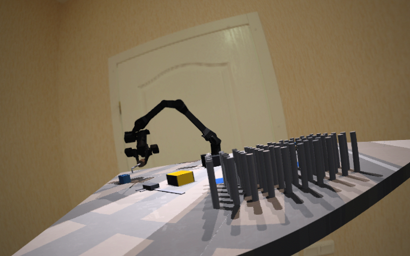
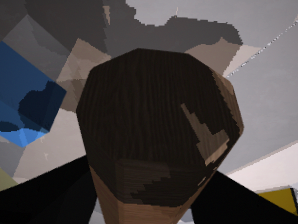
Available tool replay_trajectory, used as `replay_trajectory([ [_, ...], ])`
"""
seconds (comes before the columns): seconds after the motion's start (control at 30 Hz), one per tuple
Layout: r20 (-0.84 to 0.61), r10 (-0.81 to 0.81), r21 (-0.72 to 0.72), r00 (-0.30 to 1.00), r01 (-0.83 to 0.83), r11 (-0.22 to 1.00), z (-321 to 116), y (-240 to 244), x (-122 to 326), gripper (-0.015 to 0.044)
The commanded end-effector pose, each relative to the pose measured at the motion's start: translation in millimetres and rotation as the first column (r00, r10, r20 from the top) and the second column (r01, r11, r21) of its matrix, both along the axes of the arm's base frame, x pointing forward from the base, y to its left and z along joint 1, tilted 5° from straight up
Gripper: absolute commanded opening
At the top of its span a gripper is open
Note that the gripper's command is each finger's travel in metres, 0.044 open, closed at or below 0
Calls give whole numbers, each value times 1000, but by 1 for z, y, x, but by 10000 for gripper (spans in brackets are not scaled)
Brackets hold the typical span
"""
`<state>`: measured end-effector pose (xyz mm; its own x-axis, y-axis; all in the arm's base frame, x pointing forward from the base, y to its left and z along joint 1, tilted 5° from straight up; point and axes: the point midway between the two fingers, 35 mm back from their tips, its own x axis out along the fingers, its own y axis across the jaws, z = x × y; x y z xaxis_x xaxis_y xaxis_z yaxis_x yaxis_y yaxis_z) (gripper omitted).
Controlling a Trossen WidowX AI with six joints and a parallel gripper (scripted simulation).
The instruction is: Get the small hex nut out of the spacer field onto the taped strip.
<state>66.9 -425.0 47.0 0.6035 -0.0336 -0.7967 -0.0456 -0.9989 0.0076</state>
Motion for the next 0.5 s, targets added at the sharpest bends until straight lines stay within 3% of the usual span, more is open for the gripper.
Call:
replay_trajectory([
  [0.0, 9, -5, 9, 1000, 5, 1000, -5, 1, 1, 0],
  [0.47, 9, -5, 9, 1000, 5, 1000, -19, 3, 2, 0],
])
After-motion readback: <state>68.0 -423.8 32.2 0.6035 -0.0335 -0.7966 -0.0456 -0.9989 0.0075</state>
